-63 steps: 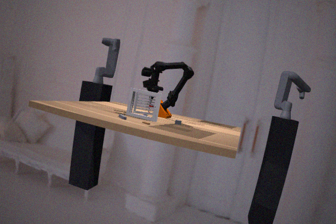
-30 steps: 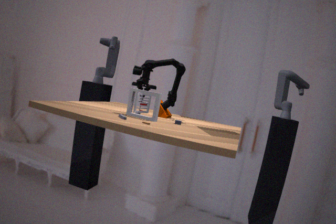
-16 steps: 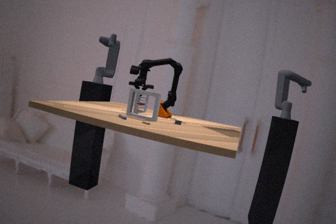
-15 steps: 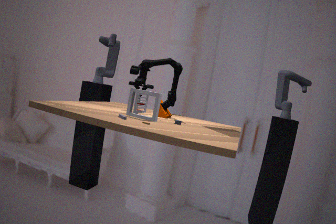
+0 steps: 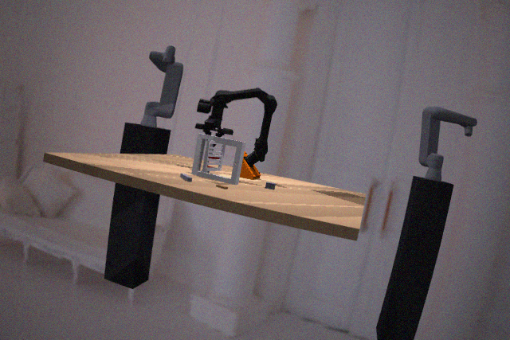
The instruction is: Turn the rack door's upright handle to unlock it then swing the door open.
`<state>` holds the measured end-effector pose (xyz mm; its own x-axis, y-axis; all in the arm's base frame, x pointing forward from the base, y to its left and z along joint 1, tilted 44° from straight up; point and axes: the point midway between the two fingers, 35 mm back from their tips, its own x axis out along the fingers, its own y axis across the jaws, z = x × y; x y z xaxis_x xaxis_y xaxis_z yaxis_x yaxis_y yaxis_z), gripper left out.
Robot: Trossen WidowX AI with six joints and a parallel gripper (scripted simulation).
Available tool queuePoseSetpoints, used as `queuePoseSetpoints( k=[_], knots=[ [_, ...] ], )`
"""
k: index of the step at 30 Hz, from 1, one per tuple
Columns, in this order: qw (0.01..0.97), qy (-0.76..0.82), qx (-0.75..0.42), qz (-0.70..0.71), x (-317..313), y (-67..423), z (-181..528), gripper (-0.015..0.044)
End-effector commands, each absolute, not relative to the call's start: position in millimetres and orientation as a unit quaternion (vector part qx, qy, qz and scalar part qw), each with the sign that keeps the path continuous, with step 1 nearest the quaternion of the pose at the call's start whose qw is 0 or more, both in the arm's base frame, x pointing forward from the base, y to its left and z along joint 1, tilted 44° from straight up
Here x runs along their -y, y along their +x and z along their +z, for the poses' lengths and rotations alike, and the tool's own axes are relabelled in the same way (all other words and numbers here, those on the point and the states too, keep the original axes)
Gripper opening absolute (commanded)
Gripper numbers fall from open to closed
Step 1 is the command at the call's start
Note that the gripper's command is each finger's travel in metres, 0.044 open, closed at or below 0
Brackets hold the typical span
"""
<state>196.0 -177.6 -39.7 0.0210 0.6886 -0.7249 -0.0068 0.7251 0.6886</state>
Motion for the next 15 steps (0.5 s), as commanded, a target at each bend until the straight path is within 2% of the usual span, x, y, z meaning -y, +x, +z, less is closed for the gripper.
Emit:
queuePoseSetpoints(
  k=[1,3,15],
  knots=[
    [0.665,0.26,-0.648,0.264,177.7,196.2,-39.9,0.0245],
    [0.665,0.26,-0.648,0.264,177.7,196.2,-39.9,0.028],
    [0.665,0.26,-0.648,0.264,187.7,196.9,-31.0,0.028]
  ],
)
